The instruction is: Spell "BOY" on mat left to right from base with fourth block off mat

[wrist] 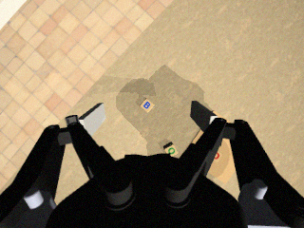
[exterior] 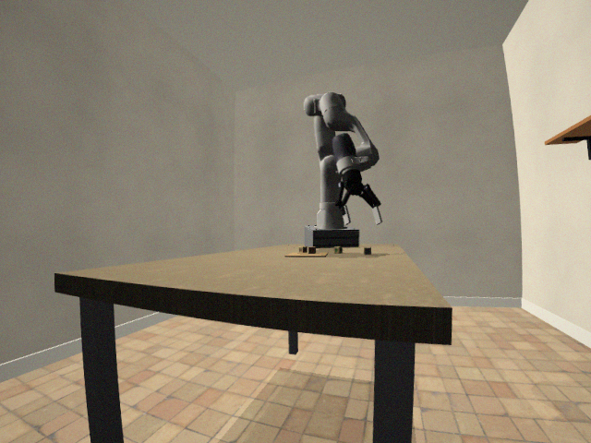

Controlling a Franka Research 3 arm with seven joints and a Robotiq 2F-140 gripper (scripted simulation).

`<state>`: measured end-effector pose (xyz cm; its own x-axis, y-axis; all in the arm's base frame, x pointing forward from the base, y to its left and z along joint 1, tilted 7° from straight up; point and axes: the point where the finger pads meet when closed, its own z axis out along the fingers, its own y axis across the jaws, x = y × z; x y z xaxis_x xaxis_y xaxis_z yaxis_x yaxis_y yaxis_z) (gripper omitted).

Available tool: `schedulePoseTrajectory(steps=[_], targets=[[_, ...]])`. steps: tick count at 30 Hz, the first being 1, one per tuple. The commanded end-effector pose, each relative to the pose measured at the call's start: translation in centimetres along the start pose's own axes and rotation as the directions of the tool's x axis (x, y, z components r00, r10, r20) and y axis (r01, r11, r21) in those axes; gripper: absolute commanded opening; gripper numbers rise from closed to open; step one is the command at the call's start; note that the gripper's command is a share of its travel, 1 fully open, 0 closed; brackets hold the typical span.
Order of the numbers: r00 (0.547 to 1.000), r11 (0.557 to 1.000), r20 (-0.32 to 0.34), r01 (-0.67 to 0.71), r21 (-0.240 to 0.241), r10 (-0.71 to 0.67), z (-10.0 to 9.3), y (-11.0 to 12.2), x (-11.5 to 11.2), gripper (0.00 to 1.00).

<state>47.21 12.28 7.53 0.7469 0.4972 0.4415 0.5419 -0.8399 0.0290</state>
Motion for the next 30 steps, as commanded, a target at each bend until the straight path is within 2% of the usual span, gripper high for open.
schedulePoseTrajectory(steps=[1,4,6,30], targets=[[1.000,1.000,-0.001,0.011,-0.008,-0.011,0.0,2.8,-3.9,1.00],[1.000,1.000,-0.001,0.011,-0.006,-0.011,0.0,4.7,-9.0,1.00],[1.000,1.000,-0.001,0.010,-0.002,-0.010,-0.1,5.1,-10.9,1.00],[1.000,1.000,-0.001,0.010,-0.002,-0.010,-0.1,5.1,-11.0,1.00]])
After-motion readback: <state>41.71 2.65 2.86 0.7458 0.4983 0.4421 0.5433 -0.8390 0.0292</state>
